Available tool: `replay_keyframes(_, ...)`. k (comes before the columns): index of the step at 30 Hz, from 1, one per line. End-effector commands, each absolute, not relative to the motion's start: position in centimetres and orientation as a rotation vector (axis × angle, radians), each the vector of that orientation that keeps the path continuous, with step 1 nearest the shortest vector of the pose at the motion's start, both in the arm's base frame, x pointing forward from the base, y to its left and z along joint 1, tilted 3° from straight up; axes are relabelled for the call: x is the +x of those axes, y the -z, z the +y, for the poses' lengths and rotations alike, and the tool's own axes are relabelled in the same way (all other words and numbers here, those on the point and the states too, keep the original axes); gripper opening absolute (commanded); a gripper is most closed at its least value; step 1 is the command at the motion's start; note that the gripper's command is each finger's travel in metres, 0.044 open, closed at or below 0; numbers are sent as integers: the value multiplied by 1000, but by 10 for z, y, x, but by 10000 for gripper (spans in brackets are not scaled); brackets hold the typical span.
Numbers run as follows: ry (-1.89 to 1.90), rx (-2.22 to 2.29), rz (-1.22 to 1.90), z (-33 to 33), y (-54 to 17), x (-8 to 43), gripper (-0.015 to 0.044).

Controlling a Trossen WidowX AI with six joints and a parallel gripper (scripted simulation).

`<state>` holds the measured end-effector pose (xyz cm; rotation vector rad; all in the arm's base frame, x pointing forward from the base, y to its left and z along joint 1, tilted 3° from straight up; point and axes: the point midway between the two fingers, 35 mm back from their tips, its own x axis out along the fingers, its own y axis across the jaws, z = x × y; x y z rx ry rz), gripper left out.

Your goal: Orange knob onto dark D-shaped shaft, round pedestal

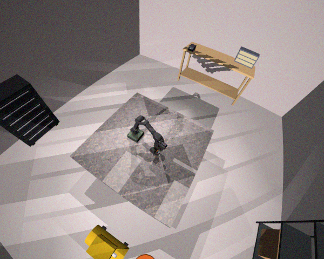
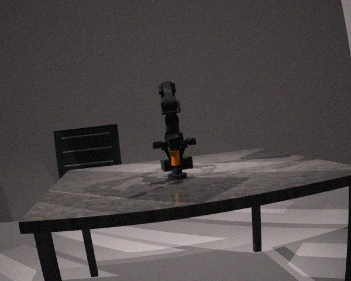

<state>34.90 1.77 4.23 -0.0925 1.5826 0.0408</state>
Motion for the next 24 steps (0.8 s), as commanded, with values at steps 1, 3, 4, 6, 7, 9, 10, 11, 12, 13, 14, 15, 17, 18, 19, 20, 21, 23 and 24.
replay_keyframes(1,-41,-95,1586,18,-45,348,0)
replay_keyframes(3,-41,-95,1586,18,-46,349,0)
replay_keyframes(4,-41,-95,1586,18,-47,348,0)
replay_keyframes(6,-61,-115,1585,18,-47,348,0)
replay_keyframes(7,-84,-137,1585,18,-48,348,0)
replay_keyframes(9,-140,-192,1582,18,-47,349,0)
replay_keyframes(10,-174,-226,1580,18,-47,349,0)
replay_keyframes(11,-199,-250,1578,18,-46,350,0)
replay_keyframes(12,-207,-259,1578,18,-46,351,0)
replay_keyframes(13,-207,-259,1578,18,-45,352,0)
replay_keyframes(14,-207,-259,1577,18,-45,352,0)
replay_keyframes(15,-207,-259,1577,18,-46,353,0)
replay_keyframes(17,-207,-259,1577,18,-47,354,0)
replay_keyframes(18,-207,-259,1577,18,-47,354,0)
replay_keyframes(19,-207,-259,1577,18,-45,354,0)
replay_keyframes(20,-207,-259,1577,17,-44,354,0)
replay_keyframes(21,-207,-259,1577,17,-43,354,0)
replay_keyframes(23,-207,-259,1577,17,-42,354,0)
replay_keyframes(24,-207,-259,1577,17,-42,354,0)
